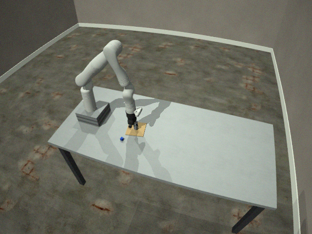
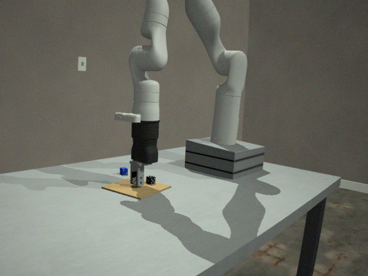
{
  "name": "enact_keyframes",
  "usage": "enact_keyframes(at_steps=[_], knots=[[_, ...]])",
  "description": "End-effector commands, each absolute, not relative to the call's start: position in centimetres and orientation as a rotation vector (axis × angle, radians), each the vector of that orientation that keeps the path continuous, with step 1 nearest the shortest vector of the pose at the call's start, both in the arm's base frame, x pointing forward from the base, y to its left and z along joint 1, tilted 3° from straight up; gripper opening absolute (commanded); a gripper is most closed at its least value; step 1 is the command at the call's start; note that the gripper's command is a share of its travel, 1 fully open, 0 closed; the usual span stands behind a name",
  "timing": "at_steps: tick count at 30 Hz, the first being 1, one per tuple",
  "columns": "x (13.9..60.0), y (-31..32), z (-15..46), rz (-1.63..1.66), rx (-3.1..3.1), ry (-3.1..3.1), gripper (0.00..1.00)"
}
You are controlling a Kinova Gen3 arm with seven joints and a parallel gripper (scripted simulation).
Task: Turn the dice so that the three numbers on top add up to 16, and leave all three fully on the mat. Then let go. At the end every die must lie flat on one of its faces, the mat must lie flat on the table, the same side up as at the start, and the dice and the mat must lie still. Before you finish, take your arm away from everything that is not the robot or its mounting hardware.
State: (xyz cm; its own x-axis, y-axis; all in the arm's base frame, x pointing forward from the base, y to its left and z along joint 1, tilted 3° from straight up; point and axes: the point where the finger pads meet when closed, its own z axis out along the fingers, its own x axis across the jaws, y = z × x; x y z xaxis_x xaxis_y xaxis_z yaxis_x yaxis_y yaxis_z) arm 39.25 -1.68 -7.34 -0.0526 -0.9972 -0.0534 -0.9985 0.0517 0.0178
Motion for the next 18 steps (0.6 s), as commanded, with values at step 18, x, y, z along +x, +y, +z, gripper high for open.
enact_keyframes(at_steps=[18], knots=[[39.31, -1.68, -7.46, 0.075, -2.143, 2.258, 0.40]])
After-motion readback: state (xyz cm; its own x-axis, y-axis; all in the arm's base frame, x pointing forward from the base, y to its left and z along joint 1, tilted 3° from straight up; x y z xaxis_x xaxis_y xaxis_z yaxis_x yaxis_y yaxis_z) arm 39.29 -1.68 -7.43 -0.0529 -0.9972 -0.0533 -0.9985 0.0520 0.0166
